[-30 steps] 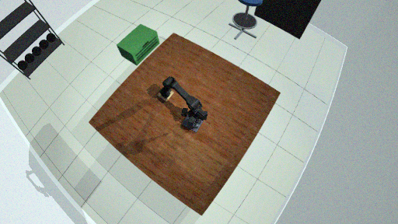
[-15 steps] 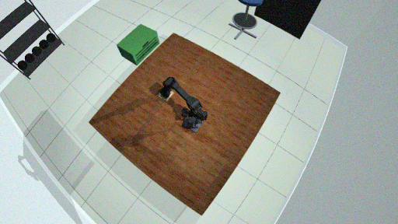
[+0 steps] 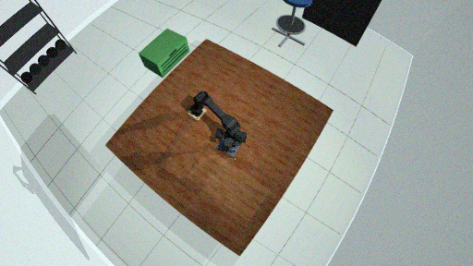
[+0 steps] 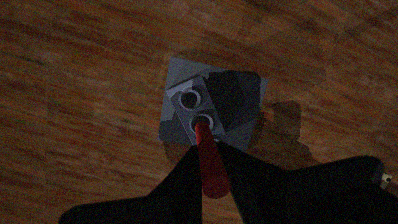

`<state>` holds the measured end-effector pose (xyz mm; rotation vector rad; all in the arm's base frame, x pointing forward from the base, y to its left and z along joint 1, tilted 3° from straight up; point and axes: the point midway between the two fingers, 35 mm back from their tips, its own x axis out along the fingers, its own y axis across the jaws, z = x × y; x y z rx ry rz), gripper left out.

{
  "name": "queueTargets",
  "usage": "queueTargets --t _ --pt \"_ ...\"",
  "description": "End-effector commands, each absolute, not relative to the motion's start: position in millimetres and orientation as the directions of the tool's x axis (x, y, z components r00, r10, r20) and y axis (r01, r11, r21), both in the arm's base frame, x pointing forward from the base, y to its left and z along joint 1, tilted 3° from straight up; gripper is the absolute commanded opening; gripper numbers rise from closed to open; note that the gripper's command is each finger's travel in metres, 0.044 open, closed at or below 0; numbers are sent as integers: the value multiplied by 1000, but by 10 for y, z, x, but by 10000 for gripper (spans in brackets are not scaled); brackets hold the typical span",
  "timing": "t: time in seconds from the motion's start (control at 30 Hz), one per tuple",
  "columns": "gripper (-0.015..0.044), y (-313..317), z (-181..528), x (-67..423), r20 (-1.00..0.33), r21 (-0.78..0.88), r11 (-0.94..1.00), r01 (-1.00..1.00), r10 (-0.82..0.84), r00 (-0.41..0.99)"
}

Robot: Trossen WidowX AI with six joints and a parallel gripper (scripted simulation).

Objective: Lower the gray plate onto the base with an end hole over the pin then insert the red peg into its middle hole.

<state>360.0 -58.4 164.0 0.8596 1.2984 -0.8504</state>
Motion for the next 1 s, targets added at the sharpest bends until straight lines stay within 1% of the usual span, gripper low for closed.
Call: queueTargets --t 0.0,0.4,0.97 --pt "0 -582 1617 3601 -996 53 443 895 -43 80" --pt "0 -583 1463 3605 -996 52 446 894 -42 79" --pt "0 -585 1463 3595 -996 49 443 895 -42 75"
